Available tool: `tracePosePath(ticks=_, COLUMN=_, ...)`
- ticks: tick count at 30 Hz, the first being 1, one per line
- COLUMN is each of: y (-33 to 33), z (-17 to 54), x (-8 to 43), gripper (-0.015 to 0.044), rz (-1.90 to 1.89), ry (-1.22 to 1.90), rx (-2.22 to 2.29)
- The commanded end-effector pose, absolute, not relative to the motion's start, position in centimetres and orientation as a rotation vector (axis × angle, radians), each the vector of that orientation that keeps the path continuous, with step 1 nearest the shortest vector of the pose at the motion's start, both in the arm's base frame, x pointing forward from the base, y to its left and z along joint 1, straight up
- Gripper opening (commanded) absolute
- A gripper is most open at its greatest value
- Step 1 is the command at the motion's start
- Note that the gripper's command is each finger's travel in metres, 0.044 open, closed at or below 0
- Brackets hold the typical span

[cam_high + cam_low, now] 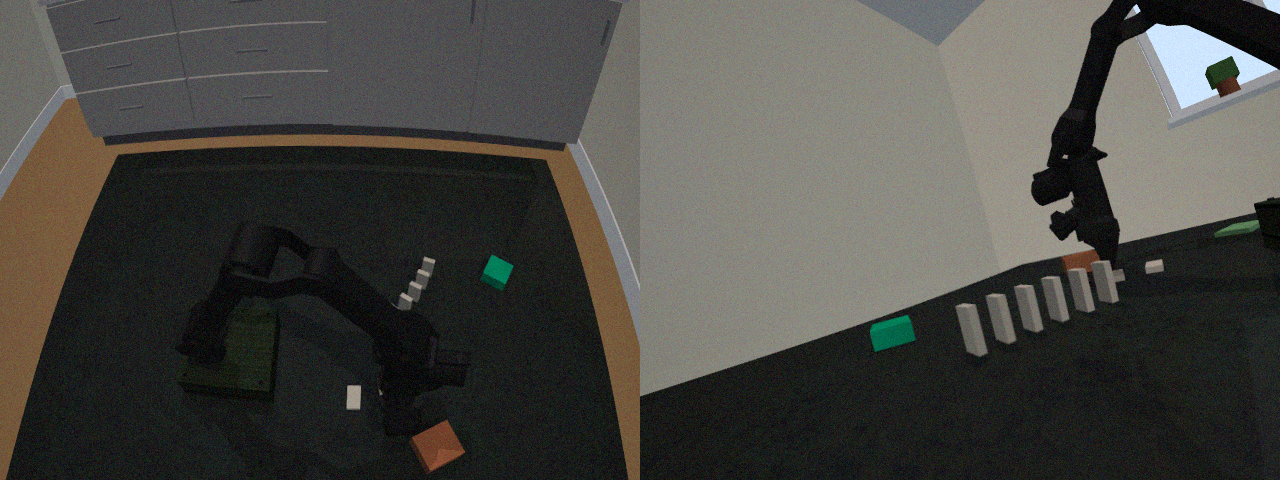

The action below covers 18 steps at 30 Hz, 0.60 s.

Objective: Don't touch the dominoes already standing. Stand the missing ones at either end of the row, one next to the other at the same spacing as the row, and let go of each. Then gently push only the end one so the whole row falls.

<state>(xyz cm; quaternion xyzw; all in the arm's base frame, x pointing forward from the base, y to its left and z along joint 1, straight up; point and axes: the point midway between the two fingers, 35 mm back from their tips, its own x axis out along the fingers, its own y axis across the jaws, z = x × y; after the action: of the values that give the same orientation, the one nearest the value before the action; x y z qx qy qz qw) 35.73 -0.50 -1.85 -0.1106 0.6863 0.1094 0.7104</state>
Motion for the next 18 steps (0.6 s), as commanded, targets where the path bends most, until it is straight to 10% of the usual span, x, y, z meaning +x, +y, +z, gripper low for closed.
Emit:
tracePosePath(ticks=1, y=0.2, z=-2.1, x=35.4, gripper=0.0, rz=0.242, ry=1.527, rx=-0.246)
tracePosePath(ticks=18, y=2.2, z=-1.6, x=35.0, gripper=0.0, rz=0.242, ry=1.525, rx=-0.239)
